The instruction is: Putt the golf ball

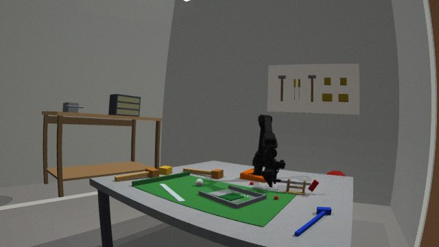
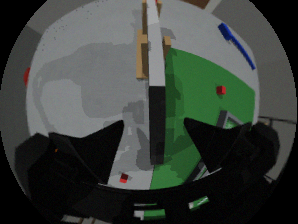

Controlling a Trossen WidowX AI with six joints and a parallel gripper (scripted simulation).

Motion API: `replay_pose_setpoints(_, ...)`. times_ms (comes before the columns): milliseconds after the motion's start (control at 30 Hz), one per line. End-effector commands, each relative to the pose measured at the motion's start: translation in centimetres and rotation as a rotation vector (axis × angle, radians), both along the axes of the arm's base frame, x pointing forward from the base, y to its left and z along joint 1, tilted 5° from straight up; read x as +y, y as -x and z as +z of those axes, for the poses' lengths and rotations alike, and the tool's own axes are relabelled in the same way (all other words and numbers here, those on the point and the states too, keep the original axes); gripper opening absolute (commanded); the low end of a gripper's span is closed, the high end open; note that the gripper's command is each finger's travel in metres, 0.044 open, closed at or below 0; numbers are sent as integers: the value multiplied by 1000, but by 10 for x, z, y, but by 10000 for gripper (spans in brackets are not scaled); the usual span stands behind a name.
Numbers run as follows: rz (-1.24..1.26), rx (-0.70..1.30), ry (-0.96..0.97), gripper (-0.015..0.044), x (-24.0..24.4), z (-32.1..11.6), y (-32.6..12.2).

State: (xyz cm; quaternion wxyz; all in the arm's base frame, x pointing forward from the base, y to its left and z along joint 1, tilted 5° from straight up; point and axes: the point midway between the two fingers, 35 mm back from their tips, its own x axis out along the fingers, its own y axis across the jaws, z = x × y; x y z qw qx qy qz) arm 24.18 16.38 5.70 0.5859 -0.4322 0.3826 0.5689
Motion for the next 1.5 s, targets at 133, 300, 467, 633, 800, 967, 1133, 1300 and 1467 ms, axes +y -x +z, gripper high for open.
replay_pose_setpoints(133,0,0,0,335,0,-1,0)
replay_pose_setpoints(300,0,0,0,204,0,-1,0)
replay_pose_setpoints(467,0,0,0,72,0,-1,0)
replay_pose_setpoints(633,0,0,0,20,0,-1,0)
replay_pose_setpoints(800,0,0,0,0,0,2,0)
replay_pose_setpoints(967,0,1,0,0,0,22,-2)
replay_pose_setpoints(1133,0,2,0,0,-2,51,-1)
replay_pose_setpoints(1300,0,3,0,0,-5,79,2)
replay_pose_setpoints(1467,0,4,0,0,-8,99,7)
